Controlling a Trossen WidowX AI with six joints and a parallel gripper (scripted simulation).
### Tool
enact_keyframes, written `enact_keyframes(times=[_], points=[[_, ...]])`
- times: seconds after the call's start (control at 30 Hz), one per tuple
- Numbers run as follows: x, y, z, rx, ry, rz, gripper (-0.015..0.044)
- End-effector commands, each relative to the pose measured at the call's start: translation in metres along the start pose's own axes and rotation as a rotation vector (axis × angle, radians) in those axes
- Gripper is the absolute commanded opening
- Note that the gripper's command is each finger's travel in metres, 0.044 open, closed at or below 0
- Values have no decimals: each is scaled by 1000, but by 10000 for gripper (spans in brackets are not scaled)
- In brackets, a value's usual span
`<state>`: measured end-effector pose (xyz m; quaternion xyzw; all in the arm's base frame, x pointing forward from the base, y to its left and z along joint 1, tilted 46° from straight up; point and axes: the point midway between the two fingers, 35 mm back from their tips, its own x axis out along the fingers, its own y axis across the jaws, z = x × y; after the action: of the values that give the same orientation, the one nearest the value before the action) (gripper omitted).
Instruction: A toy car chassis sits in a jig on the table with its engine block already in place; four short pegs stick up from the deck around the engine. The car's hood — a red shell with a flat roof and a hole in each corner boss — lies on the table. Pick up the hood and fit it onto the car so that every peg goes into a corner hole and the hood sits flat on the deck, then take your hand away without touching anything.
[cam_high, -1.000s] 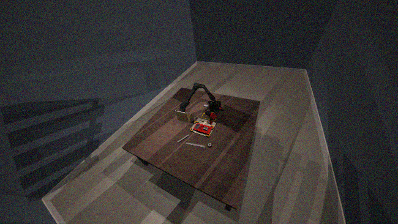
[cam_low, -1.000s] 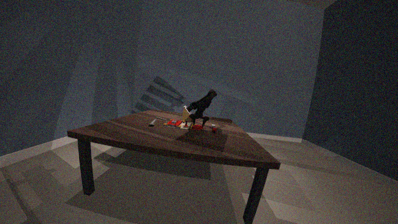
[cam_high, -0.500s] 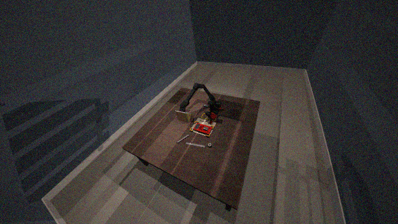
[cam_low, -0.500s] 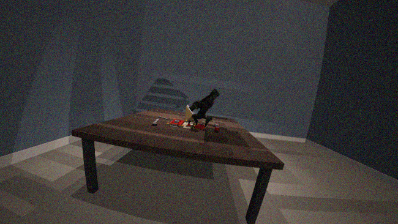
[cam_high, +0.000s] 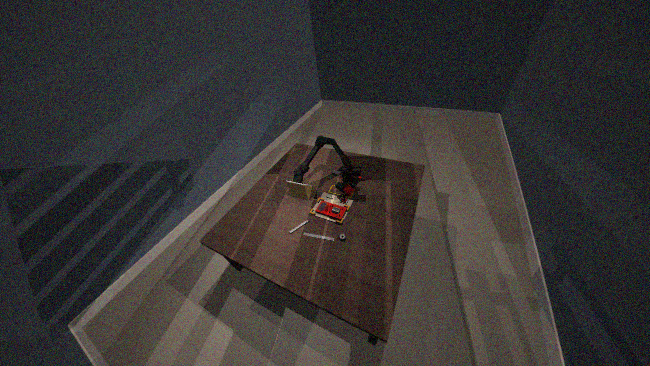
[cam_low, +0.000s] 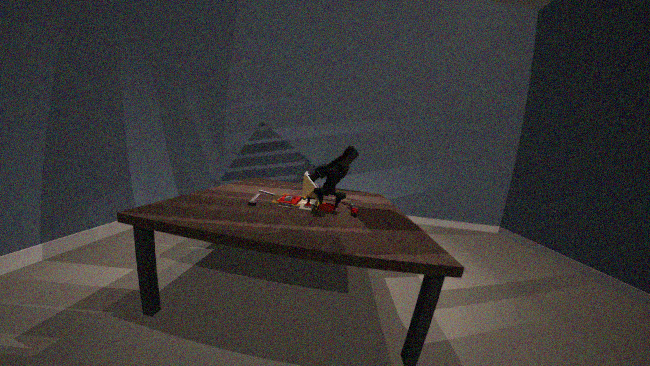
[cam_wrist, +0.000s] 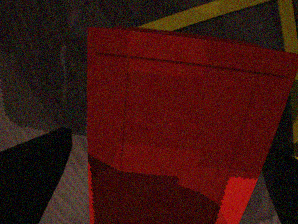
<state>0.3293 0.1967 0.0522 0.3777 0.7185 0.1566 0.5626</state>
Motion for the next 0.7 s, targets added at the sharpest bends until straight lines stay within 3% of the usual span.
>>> enact_keyframes(times=[0.0, 0.1, 0.43, 0.67], points=[[3, -2, 1, 7, 0, -4, 440], [0, 0, 0, 0, 0, 0, 361], [0, 0, 0, 0, 0, 0, 295], [-7, 0, 0, 3, 1, 0, 111]])
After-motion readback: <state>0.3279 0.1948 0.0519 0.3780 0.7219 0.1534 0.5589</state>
